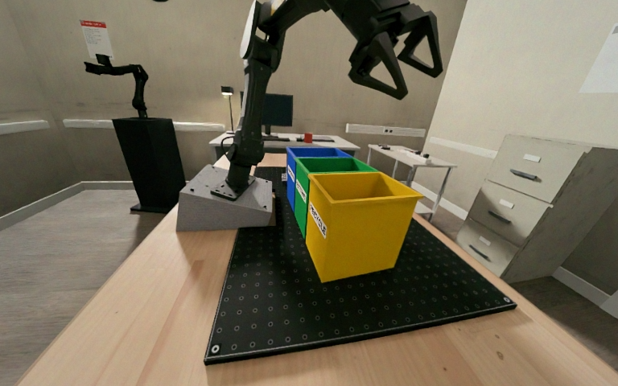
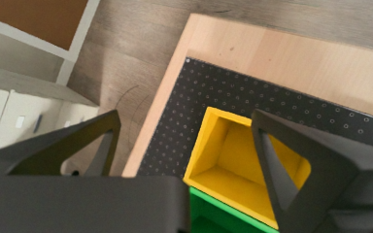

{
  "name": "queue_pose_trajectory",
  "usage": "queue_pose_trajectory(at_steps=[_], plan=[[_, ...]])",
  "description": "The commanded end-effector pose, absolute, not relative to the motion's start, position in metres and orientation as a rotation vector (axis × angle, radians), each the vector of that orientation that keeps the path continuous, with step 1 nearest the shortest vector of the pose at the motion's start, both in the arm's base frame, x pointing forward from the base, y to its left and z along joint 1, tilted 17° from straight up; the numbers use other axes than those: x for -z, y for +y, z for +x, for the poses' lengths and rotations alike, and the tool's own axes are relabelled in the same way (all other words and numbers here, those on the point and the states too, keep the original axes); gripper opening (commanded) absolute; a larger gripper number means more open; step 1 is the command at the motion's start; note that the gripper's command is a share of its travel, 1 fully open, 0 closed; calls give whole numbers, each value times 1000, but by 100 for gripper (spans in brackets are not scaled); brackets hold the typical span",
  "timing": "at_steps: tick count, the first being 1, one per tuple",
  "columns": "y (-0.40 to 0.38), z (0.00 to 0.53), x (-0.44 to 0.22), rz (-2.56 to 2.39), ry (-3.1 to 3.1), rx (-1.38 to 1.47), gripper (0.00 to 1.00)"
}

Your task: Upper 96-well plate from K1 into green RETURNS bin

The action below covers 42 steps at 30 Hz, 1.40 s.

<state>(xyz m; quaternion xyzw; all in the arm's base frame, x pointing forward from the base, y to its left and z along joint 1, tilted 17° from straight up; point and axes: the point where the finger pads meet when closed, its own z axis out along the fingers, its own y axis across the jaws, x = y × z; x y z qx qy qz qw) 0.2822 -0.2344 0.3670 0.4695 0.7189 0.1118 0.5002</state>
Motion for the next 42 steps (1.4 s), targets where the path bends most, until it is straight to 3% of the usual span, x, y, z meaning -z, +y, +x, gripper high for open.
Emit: queue_pose_trajectory(at_steps=[1, 17, 42], plan=[[-234, 280, -375, 1119, 1723, -259, 100], [-234, 280, -375, 1119, 1723, -259, 100], [-138, 338, -344, 1019, 2029, -441, 100]])
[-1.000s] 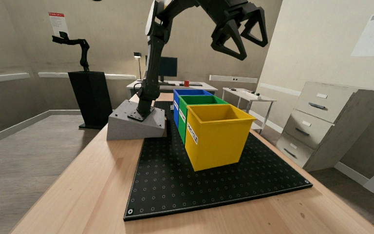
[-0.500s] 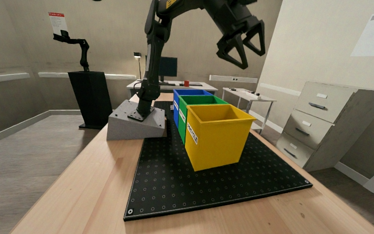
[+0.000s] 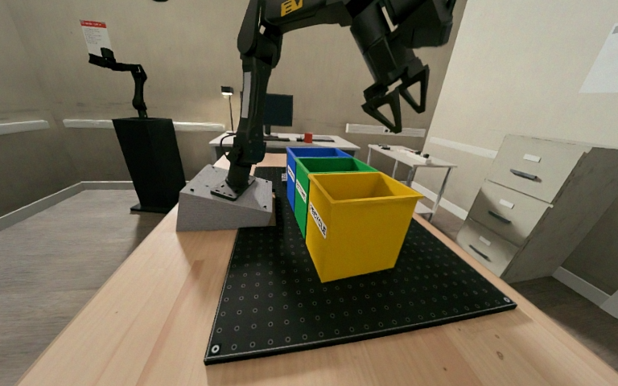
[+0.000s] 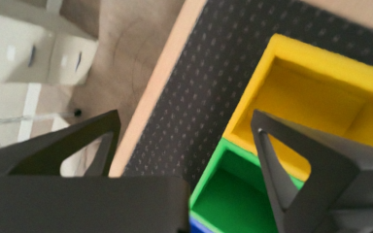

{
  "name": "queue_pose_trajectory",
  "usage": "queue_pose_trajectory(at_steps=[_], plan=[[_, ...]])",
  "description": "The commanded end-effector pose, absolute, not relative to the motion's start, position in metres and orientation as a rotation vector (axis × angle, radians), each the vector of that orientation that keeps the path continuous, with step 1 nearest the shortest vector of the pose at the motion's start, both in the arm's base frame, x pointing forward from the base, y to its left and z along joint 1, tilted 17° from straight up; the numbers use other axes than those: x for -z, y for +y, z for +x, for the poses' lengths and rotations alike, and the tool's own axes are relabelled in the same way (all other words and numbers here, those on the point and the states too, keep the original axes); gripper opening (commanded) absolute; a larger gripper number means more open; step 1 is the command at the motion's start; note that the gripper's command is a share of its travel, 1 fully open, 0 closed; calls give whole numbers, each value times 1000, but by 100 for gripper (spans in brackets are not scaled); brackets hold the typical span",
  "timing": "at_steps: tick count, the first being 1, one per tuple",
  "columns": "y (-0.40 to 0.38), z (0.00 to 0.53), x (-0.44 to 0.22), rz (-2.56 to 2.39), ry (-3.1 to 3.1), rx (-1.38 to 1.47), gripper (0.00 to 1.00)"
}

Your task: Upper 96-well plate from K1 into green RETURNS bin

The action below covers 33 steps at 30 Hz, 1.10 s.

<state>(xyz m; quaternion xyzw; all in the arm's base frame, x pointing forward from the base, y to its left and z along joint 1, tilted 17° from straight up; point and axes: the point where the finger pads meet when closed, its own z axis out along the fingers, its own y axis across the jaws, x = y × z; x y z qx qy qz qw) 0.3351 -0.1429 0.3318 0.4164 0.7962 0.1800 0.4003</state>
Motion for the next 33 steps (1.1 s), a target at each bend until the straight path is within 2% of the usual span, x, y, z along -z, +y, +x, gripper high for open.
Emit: queue_pose_trajectory(at_steps=[1, 9, 19, 21, 22, 33], plan=[[-134, 339, -343, 1034, 2023, -449, 100], [-102, 340, -346, 985, 2060, -468, 100], [-59, 355, -319, 942, 2220, -503, 100], [-48, 353, -333, 908, 2167, -506, 100], [-43, 351, -315, 933, 2203, -505, 100], [0, 347, -314, 844, 2318, -519, 100]])
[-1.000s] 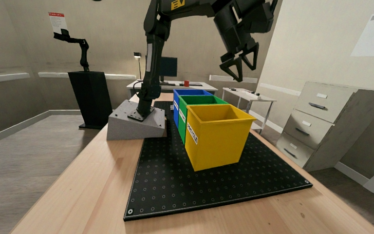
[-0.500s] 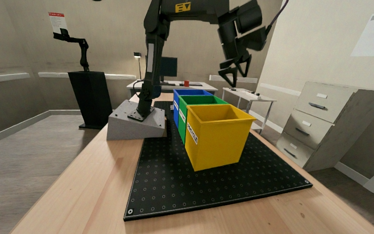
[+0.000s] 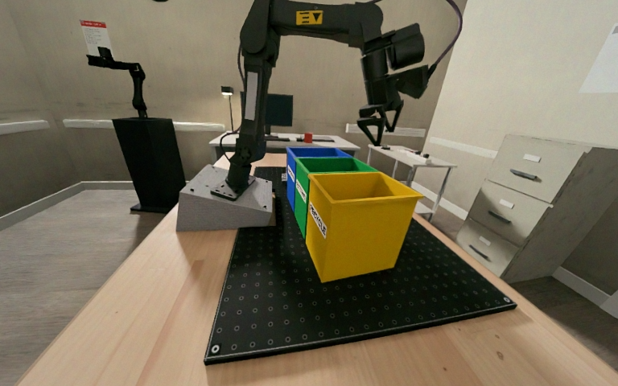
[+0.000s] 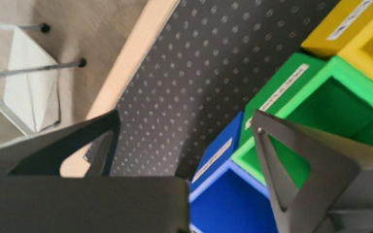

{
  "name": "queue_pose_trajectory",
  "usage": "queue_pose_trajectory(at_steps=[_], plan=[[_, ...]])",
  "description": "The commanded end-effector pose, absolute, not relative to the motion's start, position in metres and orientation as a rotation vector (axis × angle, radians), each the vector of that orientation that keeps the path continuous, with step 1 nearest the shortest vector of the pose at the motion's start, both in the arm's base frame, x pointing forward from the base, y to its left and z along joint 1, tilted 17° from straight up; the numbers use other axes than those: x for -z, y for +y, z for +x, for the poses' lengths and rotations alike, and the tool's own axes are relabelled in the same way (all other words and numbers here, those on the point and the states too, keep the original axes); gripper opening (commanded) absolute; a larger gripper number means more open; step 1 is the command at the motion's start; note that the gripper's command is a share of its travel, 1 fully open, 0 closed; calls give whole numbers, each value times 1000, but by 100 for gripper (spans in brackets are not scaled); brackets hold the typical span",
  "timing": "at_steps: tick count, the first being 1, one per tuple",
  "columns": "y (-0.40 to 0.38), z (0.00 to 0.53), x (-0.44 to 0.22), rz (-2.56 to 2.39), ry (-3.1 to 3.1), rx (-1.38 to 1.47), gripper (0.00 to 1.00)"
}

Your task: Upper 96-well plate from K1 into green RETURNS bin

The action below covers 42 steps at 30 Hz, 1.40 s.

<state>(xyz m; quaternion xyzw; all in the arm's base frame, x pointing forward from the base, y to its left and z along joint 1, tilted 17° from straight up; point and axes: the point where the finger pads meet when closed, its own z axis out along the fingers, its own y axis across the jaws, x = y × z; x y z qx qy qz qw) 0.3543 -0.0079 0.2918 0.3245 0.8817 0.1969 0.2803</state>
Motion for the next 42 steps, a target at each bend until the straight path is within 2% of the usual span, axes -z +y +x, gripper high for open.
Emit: queue_pose_trajectory(at_steps=[1, 27, 42], plan=[[5, 348, -300, 854, 2335, -516, 100], [106, 321, -272, 609, 2617, -454, 100], [165, 278, -257, 389, 2743, -371, 100]])
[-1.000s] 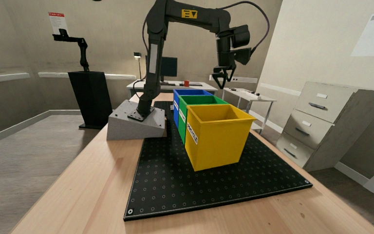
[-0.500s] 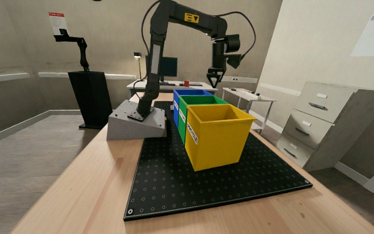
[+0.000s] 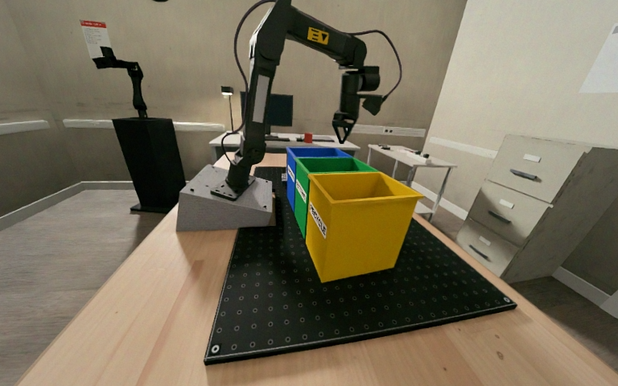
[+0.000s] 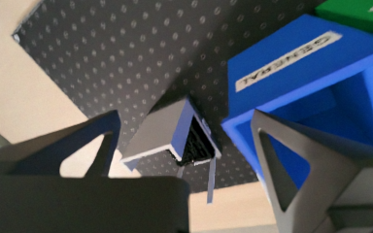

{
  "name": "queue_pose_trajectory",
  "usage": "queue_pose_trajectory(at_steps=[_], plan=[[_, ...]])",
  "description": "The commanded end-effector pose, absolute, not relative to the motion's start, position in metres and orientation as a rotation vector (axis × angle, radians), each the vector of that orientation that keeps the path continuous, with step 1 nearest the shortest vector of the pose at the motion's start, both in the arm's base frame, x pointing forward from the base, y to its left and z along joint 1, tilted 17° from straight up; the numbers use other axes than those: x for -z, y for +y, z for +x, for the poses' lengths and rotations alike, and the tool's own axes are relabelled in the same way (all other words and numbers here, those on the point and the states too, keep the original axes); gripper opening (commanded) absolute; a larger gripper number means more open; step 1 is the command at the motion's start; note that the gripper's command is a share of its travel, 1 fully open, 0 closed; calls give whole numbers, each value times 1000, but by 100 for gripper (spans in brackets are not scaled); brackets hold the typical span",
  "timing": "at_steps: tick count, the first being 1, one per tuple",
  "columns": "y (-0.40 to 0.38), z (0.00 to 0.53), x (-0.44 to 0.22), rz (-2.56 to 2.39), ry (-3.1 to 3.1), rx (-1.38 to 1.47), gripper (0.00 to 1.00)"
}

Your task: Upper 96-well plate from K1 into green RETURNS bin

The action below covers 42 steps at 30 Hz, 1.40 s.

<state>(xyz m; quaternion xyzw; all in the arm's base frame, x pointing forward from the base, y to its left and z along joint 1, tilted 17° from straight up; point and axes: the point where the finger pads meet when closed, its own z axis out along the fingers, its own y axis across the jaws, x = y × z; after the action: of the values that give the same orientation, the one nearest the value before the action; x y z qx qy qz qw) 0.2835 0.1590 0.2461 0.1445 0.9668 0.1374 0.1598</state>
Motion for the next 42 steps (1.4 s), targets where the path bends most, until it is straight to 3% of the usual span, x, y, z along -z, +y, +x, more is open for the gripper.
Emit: queue_pose_trajectory(at_steps=[1, 42], plan=[[165, 278, -257, 389, 2743, -371, 100], [251, 133, -237, -279, 2809, -98, 100]])
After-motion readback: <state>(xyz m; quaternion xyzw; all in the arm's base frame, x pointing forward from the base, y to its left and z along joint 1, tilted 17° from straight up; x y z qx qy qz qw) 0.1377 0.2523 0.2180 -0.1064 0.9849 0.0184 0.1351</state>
